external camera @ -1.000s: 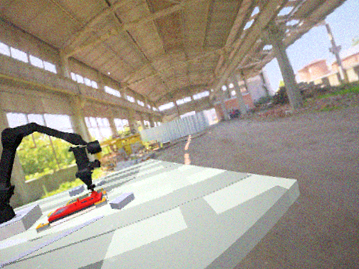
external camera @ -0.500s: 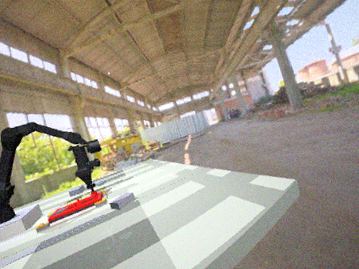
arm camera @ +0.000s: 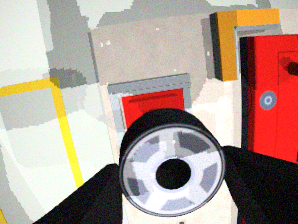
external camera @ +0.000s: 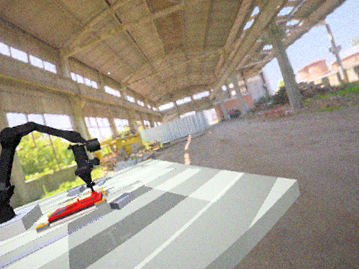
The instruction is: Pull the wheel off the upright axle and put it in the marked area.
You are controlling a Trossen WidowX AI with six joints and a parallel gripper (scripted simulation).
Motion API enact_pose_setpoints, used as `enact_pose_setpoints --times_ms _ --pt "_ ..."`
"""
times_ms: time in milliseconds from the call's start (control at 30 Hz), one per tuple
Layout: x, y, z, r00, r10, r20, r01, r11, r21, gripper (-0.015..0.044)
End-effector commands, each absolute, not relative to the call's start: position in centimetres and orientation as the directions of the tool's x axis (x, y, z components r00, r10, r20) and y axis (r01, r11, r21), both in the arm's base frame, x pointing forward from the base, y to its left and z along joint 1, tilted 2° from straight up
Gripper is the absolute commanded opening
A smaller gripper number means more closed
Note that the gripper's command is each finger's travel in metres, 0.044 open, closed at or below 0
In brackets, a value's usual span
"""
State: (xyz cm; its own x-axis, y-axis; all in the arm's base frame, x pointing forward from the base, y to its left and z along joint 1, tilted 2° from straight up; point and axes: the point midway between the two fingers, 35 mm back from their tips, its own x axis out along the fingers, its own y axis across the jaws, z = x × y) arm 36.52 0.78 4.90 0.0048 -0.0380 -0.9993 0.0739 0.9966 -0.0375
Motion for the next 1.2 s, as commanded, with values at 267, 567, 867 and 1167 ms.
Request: enact_pose_setpoints --times_ms 267,567,867,1167 --pt "36.6 0.8 5.4 0.008 -0.036 -0.999 0.073 0.997 -0.035 0.0000" --pt "36.6 0.8 5.7 0.009 -0.036 -0.999 0.073 0.997 -0.035 0.0000" --pt "36.3 0.9 8.9 0.009 -0.036 -0.999 0.072 0.997 -0.035 0.0000" --pt "35.5 3.3 8.5 0.004 -0.035 -0.999 0.072 0.997 -0.035 0.0000"
